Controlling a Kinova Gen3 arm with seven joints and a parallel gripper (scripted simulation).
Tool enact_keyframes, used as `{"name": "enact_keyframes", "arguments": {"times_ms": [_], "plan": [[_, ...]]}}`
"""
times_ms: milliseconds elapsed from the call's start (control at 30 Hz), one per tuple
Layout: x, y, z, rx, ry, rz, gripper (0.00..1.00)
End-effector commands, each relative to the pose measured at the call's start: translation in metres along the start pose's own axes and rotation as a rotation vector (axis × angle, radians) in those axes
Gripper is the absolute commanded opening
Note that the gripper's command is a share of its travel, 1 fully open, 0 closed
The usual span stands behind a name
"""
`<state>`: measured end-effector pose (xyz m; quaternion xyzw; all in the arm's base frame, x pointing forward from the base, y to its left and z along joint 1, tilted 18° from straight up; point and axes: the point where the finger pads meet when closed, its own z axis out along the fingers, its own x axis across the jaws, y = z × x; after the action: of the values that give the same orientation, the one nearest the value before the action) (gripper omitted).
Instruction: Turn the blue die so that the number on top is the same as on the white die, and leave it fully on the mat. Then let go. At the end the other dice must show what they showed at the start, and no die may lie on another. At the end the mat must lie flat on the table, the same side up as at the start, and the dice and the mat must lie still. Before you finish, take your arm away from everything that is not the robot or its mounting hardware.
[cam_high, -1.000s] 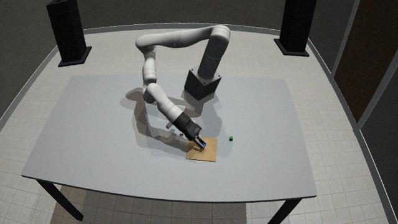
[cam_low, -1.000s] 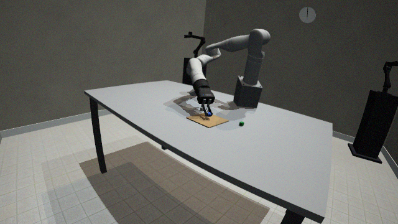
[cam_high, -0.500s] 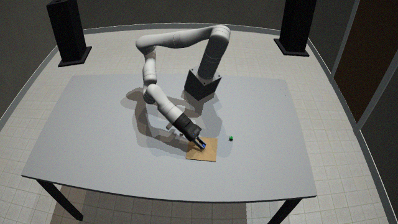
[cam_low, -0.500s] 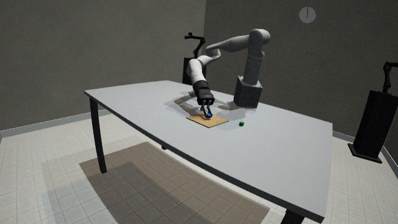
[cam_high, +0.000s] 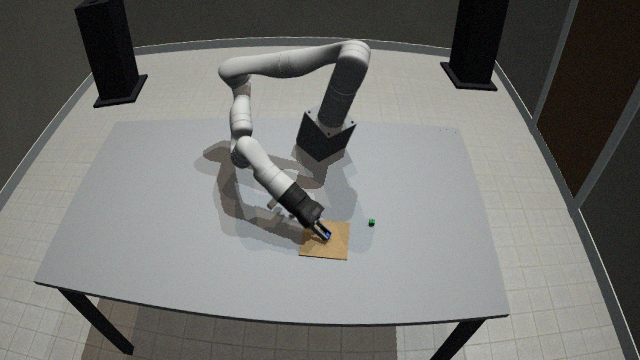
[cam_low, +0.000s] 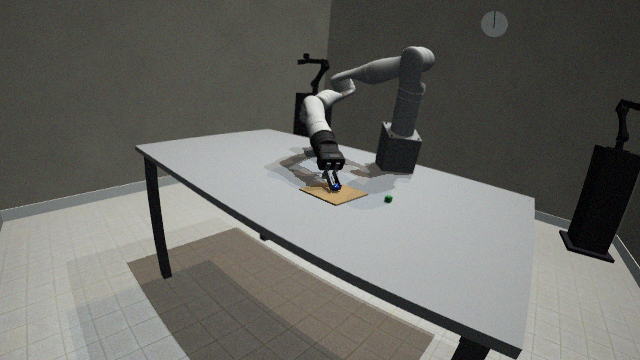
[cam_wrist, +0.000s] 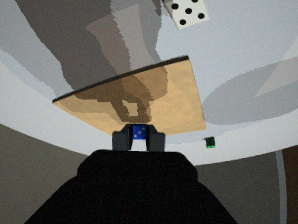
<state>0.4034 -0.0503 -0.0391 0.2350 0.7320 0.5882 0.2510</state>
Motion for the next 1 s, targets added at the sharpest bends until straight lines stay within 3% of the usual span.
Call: {"name": "enact_keyframes", "arguments": {"times_ms": [0,900,967], "plan": [[-0.0003,0.0004,-0.0004,0.0,0.0,-0.001,0.34],[-0.0003,0.0004,-0.0004,0.0,0.0,-0.001,0.34],[-0.0003,0.0004,-0.0004,0.0,0.0,-0.001,0.4]]}}
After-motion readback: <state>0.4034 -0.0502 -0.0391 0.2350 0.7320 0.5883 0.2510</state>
